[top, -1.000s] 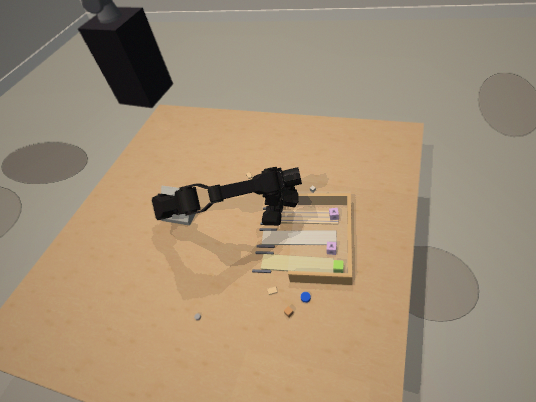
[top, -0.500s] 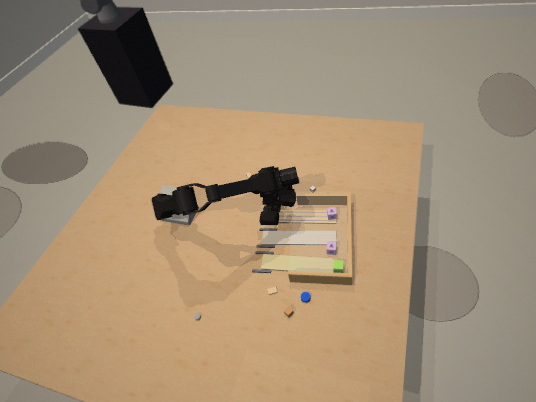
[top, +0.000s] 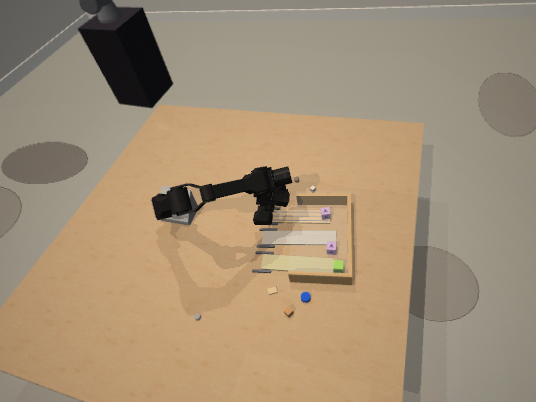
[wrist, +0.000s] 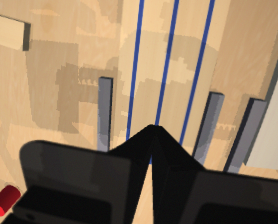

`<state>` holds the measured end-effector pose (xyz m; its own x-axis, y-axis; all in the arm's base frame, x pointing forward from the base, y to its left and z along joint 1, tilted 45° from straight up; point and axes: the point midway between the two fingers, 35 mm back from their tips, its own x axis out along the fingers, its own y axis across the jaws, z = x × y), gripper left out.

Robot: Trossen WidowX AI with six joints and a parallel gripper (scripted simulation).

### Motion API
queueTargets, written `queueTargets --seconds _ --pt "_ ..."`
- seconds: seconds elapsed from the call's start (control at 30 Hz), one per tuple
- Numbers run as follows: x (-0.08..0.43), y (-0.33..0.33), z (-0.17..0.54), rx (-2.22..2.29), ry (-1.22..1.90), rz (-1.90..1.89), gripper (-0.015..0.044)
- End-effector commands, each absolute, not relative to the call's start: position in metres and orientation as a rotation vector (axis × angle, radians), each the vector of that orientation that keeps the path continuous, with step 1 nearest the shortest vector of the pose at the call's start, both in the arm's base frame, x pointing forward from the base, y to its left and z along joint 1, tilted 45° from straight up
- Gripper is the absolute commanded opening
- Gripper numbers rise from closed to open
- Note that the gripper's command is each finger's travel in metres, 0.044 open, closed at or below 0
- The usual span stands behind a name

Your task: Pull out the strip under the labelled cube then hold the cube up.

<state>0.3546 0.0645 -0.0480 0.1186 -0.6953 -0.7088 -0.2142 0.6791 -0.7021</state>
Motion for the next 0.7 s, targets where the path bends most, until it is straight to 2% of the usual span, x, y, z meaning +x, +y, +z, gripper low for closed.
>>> queueTargets --seconds 0.0,0.67 --pt "0.345 0.057 -0.051 -0.801 1.466 -0.425 0.0000" --pt "0.316 0.050 -0.049 -0.802 1.468 -0.425 0.0000"
